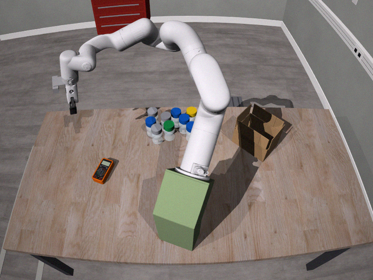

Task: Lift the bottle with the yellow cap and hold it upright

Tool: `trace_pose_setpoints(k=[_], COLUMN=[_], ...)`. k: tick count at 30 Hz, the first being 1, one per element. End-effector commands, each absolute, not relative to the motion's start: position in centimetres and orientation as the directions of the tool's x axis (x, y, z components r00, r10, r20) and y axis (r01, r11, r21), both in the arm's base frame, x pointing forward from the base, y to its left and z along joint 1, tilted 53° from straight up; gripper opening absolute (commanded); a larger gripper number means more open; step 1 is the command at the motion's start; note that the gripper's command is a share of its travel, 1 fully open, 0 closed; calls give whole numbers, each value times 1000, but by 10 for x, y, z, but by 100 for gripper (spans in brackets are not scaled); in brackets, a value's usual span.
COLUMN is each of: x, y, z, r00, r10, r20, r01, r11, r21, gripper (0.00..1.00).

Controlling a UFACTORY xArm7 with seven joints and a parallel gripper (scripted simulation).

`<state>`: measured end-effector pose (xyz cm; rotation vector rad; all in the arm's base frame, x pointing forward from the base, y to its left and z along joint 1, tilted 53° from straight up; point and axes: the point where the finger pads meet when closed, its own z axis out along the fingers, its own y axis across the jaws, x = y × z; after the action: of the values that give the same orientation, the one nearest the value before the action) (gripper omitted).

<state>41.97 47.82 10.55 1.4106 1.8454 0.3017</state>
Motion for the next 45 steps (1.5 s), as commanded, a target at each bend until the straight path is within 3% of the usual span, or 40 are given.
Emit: trace_pose_setpoints(k=[1, 24, 45], x=[423, 424, 399], y=[456, 343, 228], z=[157, 302, 379], r00=[-112, -183, -257], r10=[872, 753, 634], r20=[-477, -633, -729], r01=[697, 667, 657], r11=[410, 568, 668], r21=[587, 482, 349], gripper=[79, 79, 79])
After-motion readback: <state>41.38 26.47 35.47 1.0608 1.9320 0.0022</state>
